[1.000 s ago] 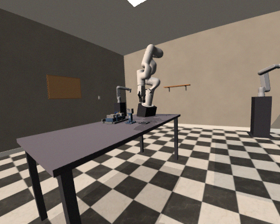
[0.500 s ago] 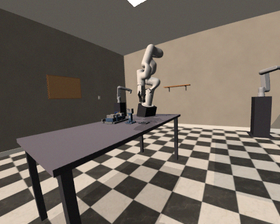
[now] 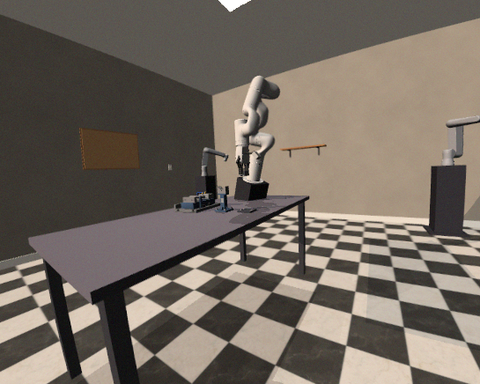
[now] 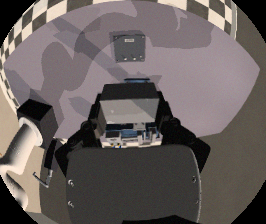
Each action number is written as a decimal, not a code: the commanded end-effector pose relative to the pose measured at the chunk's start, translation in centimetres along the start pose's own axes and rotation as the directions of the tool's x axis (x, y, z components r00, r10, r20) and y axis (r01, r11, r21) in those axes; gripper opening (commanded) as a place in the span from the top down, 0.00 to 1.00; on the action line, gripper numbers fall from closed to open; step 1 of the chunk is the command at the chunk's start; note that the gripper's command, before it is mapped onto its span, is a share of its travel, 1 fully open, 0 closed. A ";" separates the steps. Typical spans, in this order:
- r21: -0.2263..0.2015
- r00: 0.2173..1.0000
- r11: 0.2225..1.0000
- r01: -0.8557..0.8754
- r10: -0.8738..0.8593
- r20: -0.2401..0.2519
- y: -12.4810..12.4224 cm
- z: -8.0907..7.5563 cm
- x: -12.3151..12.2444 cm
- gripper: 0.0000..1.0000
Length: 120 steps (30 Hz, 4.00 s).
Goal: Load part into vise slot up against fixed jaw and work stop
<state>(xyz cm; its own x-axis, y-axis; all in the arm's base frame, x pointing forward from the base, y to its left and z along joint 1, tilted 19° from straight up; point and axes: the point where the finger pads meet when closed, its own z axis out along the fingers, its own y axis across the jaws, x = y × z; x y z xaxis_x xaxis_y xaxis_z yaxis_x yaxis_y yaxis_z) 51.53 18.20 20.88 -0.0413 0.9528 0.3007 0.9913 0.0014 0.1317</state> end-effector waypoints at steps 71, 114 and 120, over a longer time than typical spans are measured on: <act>0.005 0.851 0.878 0.478 -0.465 0.246 3.5 -0.8 -7.8 1.00; 0.184 0.168 0.257 0.949 -0.902 0.397 9.9 -2.5 -13.1 1.00; 0.211 0.047 0.140 0.967 -0.919 0.391 10.6 -2.6 -13.2 1.00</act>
<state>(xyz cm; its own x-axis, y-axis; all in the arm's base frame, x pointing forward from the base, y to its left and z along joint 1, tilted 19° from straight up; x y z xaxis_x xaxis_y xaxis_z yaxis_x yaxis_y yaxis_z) 61.88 4.96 20.61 -0.8630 0.2129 -0.4581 0.1741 0.9767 0.1259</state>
